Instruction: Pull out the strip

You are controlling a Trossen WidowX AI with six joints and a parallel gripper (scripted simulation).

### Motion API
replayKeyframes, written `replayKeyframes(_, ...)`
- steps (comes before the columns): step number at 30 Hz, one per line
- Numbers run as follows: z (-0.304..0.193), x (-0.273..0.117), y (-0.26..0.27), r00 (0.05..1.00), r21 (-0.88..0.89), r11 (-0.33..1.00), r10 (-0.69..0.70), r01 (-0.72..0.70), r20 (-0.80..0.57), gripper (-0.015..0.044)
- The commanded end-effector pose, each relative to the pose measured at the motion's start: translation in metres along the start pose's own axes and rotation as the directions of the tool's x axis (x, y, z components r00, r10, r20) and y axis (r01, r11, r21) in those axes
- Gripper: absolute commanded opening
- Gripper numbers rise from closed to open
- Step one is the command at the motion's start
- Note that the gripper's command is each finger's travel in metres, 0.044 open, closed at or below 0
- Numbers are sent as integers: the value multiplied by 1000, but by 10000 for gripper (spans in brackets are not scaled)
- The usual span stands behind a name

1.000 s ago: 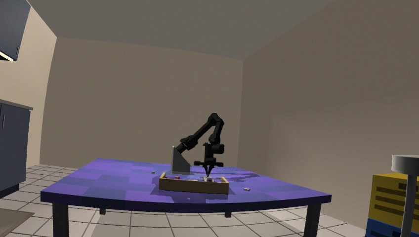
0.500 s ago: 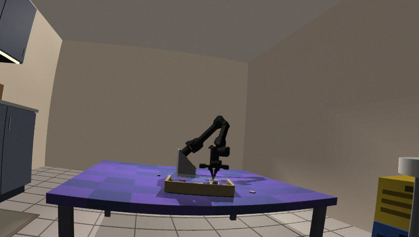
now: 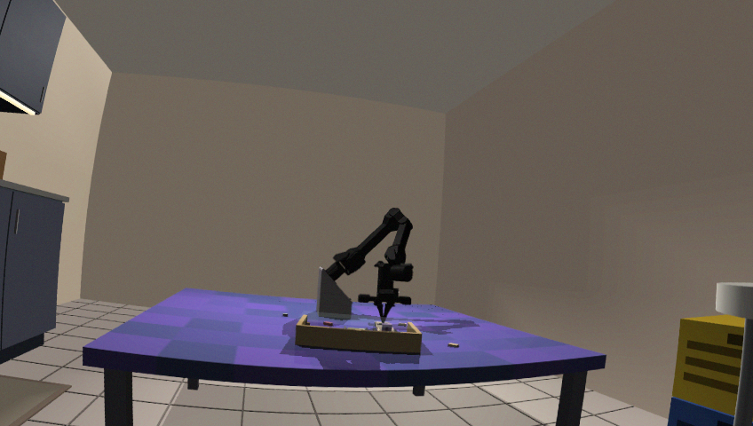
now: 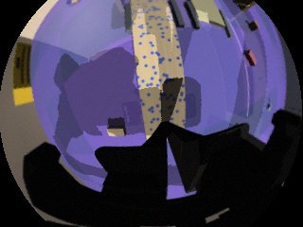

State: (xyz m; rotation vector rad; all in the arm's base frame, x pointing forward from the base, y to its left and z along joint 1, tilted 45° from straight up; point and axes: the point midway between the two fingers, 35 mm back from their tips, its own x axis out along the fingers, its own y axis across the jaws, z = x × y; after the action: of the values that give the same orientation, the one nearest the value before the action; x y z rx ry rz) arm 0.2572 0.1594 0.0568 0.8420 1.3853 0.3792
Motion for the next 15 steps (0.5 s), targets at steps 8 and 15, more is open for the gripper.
replayKeyframes(8,2,-42,0,1000,0,1000,-7,7,-26,0)
replayKeyframes(15,10,-41,-1,1000,17,1000,-7,8,-26,53)
